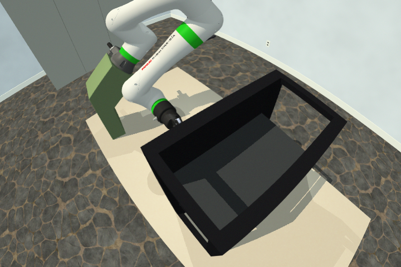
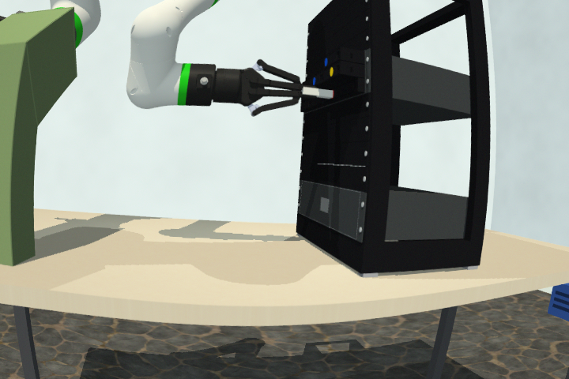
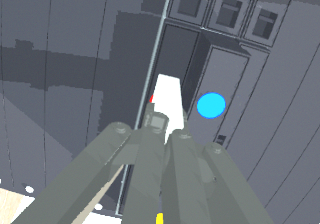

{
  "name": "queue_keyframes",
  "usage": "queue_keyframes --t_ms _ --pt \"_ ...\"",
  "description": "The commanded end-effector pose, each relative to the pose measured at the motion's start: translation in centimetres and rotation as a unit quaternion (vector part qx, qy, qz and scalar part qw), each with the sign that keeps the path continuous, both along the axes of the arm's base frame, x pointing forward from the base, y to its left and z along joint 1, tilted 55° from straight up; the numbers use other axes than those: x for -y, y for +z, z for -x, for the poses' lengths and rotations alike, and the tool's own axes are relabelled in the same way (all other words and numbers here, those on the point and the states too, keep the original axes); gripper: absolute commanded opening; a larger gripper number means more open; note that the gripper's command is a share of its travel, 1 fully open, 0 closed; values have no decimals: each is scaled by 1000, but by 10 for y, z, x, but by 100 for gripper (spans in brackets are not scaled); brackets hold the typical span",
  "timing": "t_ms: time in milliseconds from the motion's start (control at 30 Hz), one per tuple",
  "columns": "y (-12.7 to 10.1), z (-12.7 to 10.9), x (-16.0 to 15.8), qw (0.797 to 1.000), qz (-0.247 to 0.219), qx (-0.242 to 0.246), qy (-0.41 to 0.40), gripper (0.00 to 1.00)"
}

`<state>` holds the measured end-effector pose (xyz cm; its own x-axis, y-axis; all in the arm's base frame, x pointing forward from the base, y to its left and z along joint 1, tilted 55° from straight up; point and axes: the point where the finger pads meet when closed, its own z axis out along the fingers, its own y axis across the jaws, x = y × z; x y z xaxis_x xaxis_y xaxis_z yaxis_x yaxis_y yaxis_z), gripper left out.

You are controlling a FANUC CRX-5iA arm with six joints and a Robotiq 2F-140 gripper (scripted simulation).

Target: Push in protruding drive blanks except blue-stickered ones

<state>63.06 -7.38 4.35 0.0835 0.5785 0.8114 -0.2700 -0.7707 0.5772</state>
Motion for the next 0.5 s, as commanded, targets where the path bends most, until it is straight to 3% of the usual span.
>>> queue_keyframes --t_ms 0,200,467 --pt "0 0 0 1000 0 0 0 0" --pt "-1 8 -2 1000 0 0 0 0" --pt "-4 45 -12 1000 0 0 0 0"
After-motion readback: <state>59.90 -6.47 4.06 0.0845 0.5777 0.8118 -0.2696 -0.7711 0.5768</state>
